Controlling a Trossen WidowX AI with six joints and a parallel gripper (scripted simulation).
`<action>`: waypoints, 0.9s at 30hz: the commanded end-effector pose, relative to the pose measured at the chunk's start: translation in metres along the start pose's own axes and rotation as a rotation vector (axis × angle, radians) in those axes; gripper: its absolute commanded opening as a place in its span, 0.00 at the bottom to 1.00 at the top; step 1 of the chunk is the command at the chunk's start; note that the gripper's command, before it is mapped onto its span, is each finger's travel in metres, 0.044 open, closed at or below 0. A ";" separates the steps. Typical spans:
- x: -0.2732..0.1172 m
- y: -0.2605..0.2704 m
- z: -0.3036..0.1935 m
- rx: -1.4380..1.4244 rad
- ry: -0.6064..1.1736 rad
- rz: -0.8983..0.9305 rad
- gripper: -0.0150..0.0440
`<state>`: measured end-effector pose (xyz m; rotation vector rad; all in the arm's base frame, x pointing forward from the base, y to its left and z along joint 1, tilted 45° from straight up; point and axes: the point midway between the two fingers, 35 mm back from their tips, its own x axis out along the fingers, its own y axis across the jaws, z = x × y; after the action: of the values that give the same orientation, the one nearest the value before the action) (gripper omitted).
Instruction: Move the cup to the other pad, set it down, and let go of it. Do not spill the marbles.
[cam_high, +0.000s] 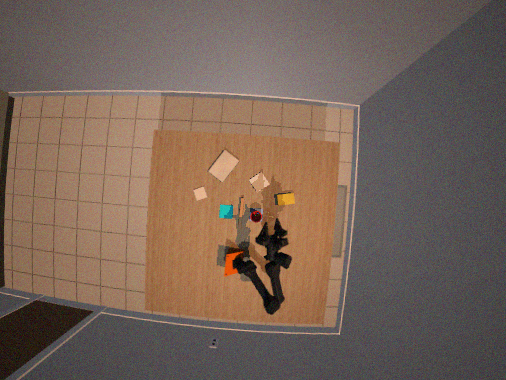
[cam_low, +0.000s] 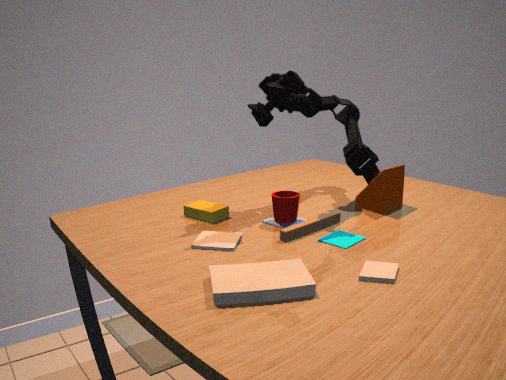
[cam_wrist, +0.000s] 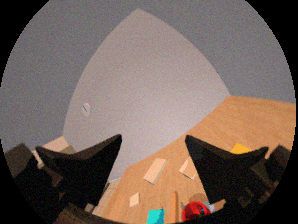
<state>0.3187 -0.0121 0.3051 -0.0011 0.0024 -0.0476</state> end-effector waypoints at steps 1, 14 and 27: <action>0.002 0.000 -0.003 -0.005 0.014 -0.004 0.89; 0.011 -0.036 -0.174 -0.628 1.137 -0.100 0.50; -0.034 -0.064 -0.204 -1.237 1.862 0.168 0.50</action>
<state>0.2882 -0.0688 0.0999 -1.0620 1.7525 0.0570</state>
